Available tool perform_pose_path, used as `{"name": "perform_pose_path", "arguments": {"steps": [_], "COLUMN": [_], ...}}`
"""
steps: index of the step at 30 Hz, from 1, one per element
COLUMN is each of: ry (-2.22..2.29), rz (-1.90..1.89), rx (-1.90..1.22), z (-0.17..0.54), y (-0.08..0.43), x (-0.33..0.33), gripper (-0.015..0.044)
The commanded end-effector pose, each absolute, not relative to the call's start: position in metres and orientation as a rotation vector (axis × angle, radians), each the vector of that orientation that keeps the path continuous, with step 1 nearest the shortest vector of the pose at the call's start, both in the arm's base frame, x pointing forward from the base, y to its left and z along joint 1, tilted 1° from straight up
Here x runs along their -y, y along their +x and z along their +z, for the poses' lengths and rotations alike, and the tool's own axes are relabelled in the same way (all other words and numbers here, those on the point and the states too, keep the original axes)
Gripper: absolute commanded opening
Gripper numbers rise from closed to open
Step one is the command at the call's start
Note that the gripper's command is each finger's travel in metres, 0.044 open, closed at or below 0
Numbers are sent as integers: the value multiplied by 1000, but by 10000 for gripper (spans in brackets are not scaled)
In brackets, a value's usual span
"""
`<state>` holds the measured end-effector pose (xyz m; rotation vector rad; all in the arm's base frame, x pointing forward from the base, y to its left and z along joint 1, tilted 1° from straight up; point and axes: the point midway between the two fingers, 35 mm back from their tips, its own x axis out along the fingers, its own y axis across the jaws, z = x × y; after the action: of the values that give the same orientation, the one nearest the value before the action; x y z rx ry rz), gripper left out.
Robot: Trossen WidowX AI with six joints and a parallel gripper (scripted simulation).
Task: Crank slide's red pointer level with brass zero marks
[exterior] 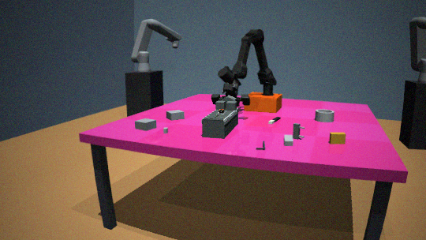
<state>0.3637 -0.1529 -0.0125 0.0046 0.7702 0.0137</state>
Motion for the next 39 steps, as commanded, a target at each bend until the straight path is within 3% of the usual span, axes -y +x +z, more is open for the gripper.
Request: {"name": "perform_pose_path", "arguments": {"steps": [1, 39], "ry": [-3, -3], "rz": [-8, -8], "rx": [-763, -763], "z": [-9, -4], "y": [363, 363], "x": [162, 167], "gripper": [0, 0]}}
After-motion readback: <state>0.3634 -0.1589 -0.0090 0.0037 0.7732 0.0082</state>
